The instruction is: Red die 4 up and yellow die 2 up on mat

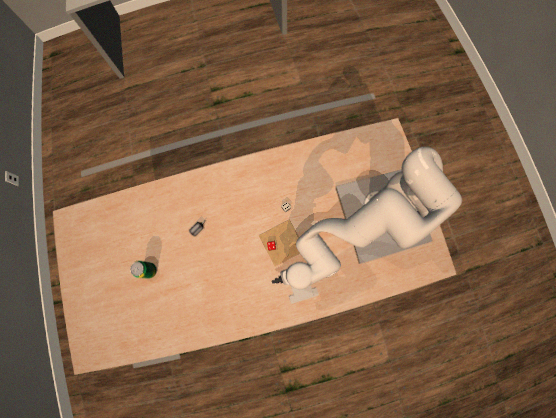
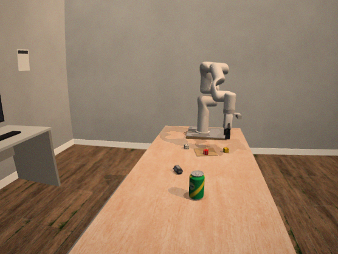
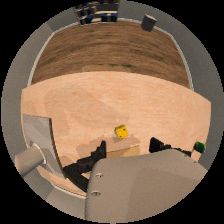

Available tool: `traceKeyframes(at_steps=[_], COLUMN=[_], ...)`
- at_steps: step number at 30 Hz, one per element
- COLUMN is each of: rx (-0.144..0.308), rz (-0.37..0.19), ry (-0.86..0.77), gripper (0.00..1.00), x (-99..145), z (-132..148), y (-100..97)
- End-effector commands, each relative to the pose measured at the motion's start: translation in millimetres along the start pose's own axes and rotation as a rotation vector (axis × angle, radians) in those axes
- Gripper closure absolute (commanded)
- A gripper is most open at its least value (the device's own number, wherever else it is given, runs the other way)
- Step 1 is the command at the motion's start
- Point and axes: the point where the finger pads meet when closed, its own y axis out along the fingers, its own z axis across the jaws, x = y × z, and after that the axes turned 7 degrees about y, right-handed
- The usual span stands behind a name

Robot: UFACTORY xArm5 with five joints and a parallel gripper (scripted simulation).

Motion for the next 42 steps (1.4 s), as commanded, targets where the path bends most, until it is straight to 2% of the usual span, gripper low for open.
traceKeyframes(at_steps=[1,4,7,9,20,23,29,36,42], rx=[0.004,0.004,0.004,0.004,0.003,0.003,0.003,0.002,0.002], rz=[0.002,0.003,0.003,0.003,0.003,0.003,0.004,0.004,0.004], ry=[0.174,0.264,0.282,0.395,0.712,0.732,0.953,1.099,1.133], gripper=[0.0,0.0,0.0,0.0,0.0,0.0,0.0,0.0,0.0], x=[-0.3,-0.1,-0.1,0.1,0.7,0.7,1.1,1.4,1.5], z=[0.6,0.2,0.2,-0.2,-1.4,-1.5,-2.3,-2.8,-3.0], y=[0.1,1.0,1.1,2.2,5.2,5.4,7.4,8.7,9.1])
